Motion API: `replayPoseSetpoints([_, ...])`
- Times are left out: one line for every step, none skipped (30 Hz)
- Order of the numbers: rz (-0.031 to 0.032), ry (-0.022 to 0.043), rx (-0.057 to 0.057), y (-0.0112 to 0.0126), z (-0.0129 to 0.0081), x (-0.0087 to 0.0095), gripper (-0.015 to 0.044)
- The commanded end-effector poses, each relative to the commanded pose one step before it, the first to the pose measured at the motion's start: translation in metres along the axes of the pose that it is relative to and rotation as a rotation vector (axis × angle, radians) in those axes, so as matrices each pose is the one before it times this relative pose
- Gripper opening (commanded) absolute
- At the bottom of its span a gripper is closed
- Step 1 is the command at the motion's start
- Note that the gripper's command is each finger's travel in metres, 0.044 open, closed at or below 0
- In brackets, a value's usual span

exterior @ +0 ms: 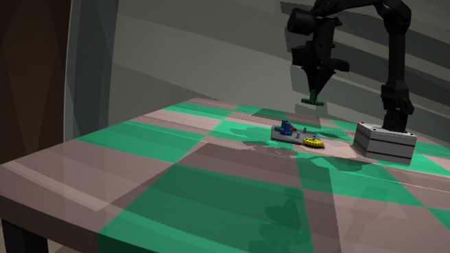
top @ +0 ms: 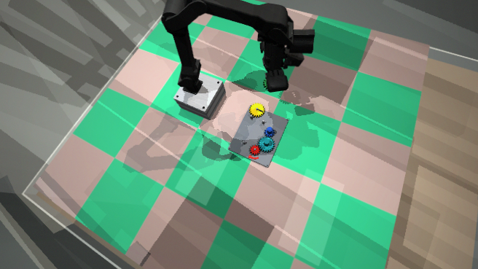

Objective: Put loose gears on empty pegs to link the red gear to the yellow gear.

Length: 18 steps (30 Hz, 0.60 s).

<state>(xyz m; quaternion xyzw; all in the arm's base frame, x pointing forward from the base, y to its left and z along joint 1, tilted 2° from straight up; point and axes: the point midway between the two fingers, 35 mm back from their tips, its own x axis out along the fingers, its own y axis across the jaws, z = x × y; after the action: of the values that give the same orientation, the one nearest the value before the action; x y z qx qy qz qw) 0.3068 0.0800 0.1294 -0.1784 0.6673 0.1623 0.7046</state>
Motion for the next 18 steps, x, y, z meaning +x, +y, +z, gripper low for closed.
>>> replayPoseSetpoints([-0.00377, -0.00013, -0.0017, -0.00637, -0.00222, 0.00259, 0.0000])
replayPoseSetpoints([-0.00015, 0.00006, 0.0000, -0.00221, -0.00044, 0.00189, 0.0000])
replayPoseSetpoints([-0.00015, 0.00006, 0.0000, -0.00221, -0.00047, 0.00189, 0.0000])
replayPoseSetpoints([-0.00015, 0.00006, 0.0000, -0.00220, -0.00050, 0.00189, 0.0000])
replayPoseSetpoints([-0.00008, 0.00005, -0.0001, -0.00213, -0.00052, 0.00183, 0.0000])
replayPoseSetpoints([-0.00008, 0.00005, -0.0001, -0.00212, -0.00055, 0.00183, 0.0000])
replayPoseSetpoints([-0.00008, 0.00005, -0.0001, -0.00211, -0.00057, 0.00183, 0.0000])
replayPoseSetpoints([-0.00008, 0.00005, -0.0001, -0.00211, -0.00060, 0.00183, 0.0000])
replayPoseSetpoints([-0.00008, 0.00005, -0.0001, -0.00210, -0.00063, 0.00182, 0.0000])
replayPoseSetpoints([-0.00008, 0.00005, -0.0001, -0.00210, -0.00066, 0.00182, 0.0000])
replayPoseSetpoints([-0.00008, 0.00005, -0.0001, -0.00209, -0.00068, 0.00182, 0.0000])
replayPoseSetpoints([-0.00008, 0.00005, -0.0001, -0.00208, -0.00071, 0.00182, 0.0000])
replayPoseSetpoints([-0.00018, 0.00007, 0.0000, -0.00216, -0.00076, 0.00188, 0.0000])
replayPoseSetpoints([-0.00018, 0.00007, 0.0000, -0.00215, -0.00079, 0.00188, 0.0000])
replayPoseSetpoints([-0.00018, 0.00007, 0.0000, -0.00214, -0.00081, 0.00188, 0.0000])
replayPoseSetpoints([-0.00018, 0.00008, 0.0000, -0.00213, -0.00084, 0.00188, 0.0000])
replayPoseSetpoints([-0.00018, 0.00008, 0.0000, -0.00212, -0.00087, 0.00188, 0.0000])
replayPoseSetpoints([-0.00018, 0.00008, 0.0000, -0.00211, -0.00090, 0.00187, 0.0000])
